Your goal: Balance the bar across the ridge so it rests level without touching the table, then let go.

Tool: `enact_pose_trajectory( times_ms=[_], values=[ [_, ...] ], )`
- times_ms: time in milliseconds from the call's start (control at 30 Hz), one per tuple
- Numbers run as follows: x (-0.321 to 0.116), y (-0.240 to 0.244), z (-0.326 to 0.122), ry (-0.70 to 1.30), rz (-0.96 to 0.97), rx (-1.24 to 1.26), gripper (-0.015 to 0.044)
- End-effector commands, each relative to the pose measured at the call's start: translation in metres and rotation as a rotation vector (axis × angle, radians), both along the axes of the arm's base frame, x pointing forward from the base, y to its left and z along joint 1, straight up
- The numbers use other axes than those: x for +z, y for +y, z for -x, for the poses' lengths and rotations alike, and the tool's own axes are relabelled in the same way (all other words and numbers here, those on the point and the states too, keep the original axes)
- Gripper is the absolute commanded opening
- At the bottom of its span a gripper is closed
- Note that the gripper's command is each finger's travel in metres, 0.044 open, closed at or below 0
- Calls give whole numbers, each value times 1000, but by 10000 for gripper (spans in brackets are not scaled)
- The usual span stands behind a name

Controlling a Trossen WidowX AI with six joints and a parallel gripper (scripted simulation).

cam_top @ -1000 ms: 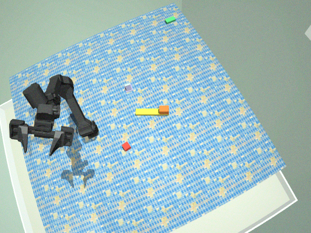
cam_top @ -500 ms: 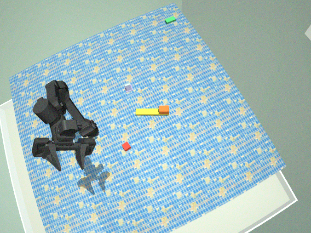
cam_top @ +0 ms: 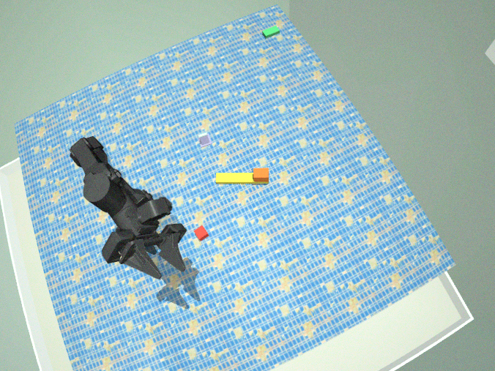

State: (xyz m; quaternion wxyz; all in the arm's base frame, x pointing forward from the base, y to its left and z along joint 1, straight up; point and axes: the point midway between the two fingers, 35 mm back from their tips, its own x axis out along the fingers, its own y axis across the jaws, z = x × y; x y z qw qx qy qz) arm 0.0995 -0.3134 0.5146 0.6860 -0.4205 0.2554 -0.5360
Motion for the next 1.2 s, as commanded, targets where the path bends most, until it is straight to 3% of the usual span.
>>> enact_pose_trajectory(
  times_ms=[0,567,1167],
  values=[
    [-19,-6,-24,105,-45,54,315],
    [-103,2,-125,585,-162,355,315],
    [-199,62,-213,1155,-144,784,315]
  ],
)
